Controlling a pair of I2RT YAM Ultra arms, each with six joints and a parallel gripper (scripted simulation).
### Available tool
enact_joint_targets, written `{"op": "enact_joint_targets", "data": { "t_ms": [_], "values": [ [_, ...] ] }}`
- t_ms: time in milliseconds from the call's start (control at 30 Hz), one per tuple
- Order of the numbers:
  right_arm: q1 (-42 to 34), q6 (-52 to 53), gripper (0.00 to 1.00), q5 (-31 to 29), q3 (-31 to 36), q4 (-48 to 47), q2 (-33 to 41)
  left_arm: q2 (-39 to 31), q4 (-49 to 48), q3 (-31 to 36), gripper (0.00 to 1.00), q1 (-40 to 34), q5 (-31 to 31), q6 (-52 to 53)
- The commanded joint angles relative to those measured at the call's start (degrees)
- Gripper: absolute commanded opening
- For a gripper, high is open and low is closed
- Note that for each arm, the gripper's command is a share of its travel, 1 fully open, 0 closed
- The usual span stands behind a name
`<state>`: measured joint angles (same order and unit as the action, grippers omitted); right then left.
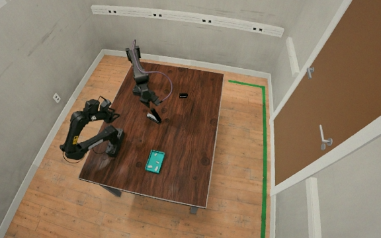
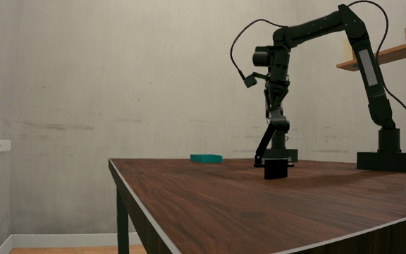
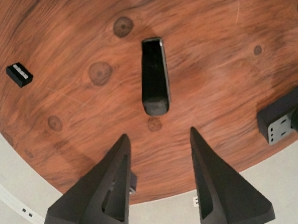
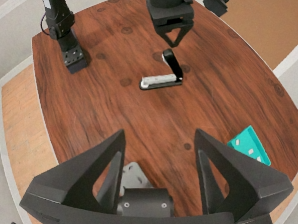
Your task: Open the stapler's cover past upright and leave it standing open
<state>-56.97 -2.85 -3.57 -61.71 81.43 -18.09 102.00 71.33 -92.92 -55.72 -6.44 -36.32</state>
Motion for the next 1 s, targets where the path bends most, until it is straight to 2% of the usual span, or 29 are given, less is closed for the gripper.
{"op": "enact_joint_targets", "data": {
  "t_ms": [0,67,233,533,600,967],
  "values": [
    [-0.2,0.5,0.57,-0.1,-2.2,-0.4,0.1,-0.6,-3.4,-0.7,0.5,-0.6,-1.4,1.3],
    [-0.2,0.5,0.57,-0.1,-2.2,-0.4,0.1,-1.2,-5.6,-0.6,0.5,-0.9,-2.2,1.7],
    [-0.2,0.5,0.57,-0.1,-2.2,-0.4,0.1,-1.8,-18.6,3.7,0.5,-4.5,-8.2,3.4],
    [-0.2,0.5,0.57,-0.1,-2.2,-0.4,0.1,-2.6,-42.0,16.8,0.5,-11.1,-19.2,6.0],
    [-0.2,0.5,0.57,-0.1,-2.2,-0.4,0.1,-2.6,-42.0,16.8,0.5,-11.1,-19.2,6.0],
    [-0.2,0.5,0.57,-0.1,-2.2,-0.4,0.1,-4.9,-73.7,36.0,0.5,-19.5,-33.5,9.2]
  ]
}}
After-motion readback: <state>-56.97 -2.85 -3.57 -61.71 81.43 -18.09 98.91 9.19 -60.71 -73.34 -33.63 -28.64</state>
